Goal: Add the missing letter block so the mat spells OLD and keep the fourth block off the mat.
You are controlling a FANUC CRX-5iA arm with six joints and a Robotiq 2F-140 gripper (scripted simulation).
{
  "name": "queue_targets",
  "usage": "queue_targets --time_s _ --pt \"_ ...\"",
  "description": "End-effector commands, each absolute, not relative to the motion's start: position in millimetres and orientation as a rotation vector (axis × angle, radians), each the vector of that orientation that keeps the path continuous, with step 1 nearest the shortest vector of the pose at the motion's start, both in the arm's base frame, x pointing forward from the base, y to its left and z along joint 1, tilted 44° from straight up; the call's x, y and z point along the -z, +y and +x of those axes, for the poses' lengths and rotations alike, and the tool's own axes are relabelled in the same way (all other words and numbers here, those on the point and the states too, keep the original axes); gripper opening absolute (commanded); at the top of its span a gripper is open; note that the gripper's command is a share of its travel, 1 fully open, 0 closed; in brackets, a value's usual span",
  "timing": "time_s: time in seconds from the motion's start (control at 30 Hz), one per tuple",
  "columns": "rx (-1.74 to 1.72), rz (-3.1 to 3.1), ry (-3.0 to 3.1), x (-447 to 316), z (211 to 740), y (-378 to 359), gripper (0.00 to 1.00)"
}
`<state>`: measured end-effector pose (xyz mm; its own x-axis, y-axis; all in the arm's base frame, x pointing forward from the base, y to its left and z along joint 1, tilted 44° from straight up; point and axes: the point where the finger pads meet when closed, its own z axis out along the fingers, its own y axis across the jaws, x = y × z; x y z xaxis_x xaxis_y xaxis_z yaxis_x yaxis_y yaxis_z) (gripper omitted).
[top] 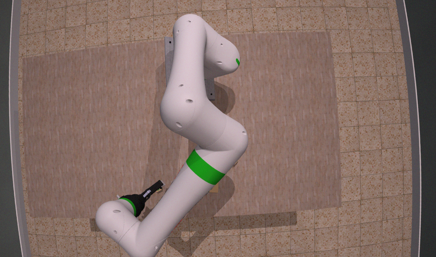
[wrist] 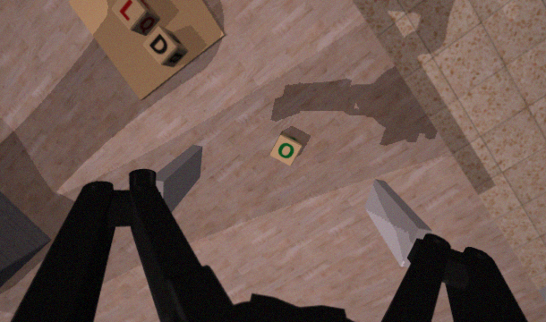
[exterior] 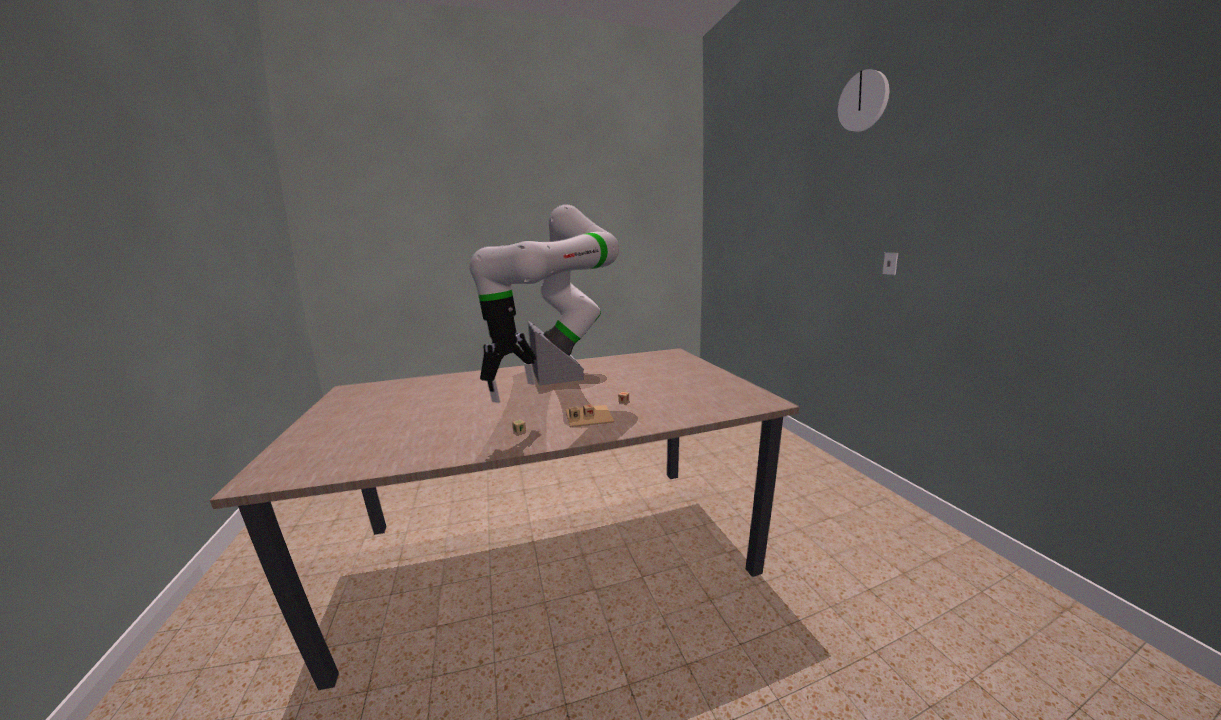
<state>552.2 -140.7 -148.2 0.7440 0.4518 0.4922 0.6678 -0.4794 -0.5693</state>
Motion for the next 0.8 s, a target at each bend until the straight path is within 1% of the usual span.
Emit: queue_targets --time_s 0.0,0.17,0.77 --pt "0.273 -2.243 -0.706 141.8 552.0 -146.2 1.0" --pt "0.207 -2.314 -0.572 135.2 551.5 -151.6 1.0" --pt "0.186 -2.327 -0.52 135.3 551.5 -151.4 1.0"
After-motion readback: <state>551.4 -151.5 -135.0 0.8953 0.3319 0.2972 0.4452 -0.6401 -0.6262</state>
